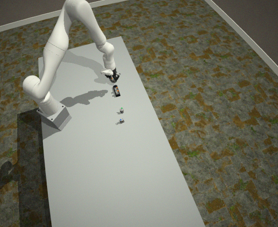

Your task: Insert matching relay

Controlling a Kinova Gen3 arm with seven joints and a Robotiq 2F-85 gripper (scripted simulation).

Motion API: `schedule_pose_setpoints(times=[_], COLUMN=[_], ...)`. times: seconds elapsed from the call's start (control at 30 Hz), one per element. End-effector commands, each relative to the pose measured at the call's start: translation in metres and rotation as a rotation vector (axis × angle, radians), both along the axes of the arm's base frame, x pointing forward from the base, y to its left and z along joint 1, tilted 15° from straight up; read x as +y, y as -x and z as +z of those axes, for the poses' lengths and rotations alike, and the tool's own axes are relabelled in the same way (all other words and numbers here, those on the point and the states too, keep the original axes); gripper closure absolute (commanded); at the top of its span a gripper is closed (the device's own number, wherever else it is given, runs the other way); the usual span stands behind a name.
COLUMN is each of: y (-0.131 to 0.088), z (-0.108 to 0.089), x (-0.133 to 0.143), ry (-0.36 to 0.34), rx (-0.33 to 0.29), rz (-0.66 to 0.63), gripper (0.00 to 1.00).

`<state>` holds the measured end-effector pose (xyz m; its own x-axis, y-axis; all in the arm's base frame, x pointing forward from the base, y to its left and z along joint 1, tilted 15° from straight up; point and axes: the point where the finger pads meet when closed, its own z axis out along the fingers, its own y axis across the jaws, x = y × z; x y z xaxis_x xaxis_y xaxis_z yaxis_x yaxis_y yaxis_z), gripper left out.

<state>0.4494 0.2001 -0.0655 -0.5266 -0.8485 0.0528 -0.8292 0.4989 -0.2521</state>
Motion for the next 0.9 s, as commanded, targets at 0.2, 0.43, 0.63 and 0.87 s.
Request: schedule_pose_setpoints(times=[0.2, 0.43, 0.63, 0.87], y=[-0.0030, -0.0035, -0.0035, -0.0037], z=[0.0014, 0.0014, 0.0014, 0.0006], x=[-0.0017, -0.0017, -0.0016, -0.0018], ry=[0.072, 0.109, 0.113, 0.113], rx=[0.073, 0.107, 0.111, 0.111], rz=[0.393, 0.585, 0.607, 0.607], gripper=[1.00, 1.00, 1.00, 1.00])
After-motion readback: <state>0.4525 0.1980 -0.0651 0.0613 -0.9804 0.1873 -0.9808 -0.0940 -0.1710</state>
